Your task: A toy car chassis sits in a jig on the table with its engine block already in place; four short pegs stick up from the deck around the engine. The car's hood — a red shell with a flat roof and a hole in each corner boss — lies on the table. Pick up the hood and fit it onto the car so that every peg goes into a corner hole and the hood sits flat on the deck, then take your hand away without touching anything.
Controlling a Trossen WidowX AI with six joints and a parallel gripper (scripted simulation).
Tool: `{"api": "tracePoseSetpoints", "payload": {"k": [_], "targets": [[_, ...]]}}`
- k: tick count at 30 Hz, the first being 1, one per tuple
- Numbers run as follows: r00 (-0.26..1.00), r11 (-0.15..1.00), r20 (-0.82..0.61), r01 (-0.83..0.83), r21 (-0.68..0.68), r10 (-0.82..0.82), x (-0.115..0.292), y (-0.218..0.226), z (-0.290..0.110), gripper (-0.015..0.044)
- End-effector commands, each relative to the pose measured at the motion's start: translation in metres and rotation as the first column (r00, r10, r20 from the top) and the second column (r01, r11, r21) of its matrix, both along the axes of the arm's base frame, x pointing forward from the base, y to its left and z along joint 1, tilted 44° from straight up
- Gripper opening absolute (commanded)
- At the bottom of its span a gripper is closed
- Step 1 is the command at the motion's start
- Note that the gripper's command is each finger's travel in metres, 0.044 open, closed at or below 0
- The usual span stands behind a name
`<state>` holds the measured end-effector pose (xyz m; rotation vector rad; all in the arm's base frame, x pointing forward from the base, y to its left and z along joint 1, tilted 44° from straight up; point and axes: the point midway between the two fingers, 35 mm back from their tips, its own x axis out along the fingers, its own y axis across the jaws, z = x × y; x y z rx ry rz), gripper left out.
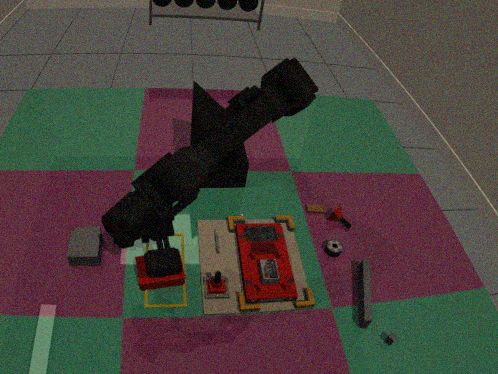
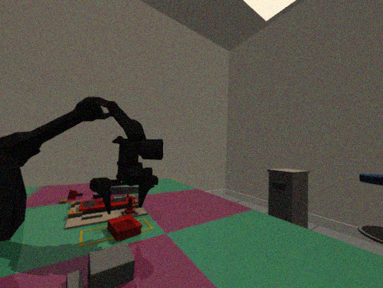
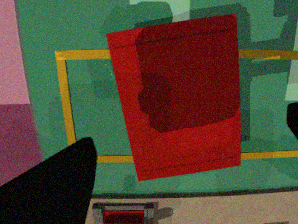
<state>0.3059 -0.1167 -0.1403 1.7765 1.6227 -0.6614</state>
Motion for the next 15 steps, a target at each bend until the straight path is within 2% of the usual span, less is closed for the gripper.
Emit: {"api": "tracePoseSetpoints", "payload": {"k": [1, 15], "targets": [[1.0, 1.0, -0.006, 0.005, 0.009, -0.005, -0.0007, 0.0042, -0.003, 0.044], [1.0, 1.0, -0.006, 0.005, 0.01, -0.005, 0.0008, 0.01, -0.0088, 0.044]]}}
